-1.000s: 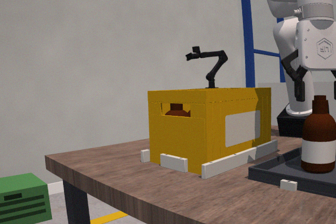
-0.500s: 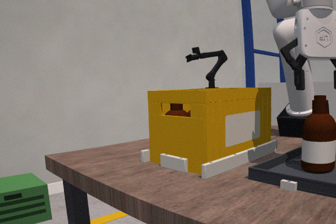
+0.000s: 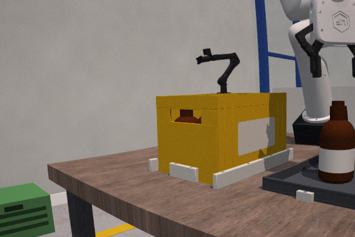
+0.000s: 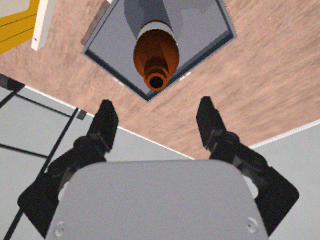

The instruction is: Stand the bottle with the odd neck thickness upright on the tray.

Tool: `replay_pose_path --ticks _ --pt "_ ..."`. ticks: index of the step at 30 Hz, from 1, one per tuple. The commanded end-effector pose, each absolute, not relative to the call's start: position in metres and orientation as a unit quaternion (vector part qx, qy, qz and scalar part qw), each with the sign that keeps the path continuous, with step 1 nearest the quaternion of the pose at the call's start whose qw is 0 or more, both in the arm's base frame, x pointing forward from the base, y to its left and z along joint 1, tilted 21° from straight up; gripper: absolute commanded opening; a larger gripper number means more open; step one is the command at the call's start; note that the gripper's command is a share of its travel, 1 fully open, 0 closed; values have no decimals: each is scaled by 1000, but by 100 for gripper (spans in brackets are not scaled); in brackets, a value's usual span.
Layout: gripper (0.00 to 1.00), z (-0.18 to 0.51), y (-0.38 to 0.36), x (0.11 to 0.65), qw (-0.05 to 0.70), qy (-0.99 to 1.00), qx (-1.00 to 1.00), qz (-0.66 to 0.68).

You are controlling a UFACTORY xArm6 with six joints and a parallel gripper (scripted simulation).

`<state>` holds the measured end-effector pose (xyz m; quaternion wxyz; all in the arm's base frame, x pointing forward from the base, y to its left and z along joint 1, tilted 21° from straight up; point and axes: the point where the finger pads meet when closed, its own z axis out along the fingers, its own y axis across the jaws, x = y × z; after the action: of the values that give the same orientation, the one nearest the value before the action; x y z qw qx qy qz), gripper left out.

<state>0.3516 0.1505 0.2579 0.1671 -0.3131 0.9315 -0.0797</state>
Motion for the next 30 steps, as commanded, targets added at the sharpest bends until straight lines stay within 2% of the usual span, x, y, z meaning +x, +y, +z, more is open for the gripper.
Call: replay_pose_path --ticks 1,24,25,30 --pt "100 268 151 349 169 931 -313 -80" --pt "100 285 152 342 169 931 -313 -80" --pt "0 285 152 342 169 931 -313 -80" --pt "0 285 152 342 169 931 -313 -80"
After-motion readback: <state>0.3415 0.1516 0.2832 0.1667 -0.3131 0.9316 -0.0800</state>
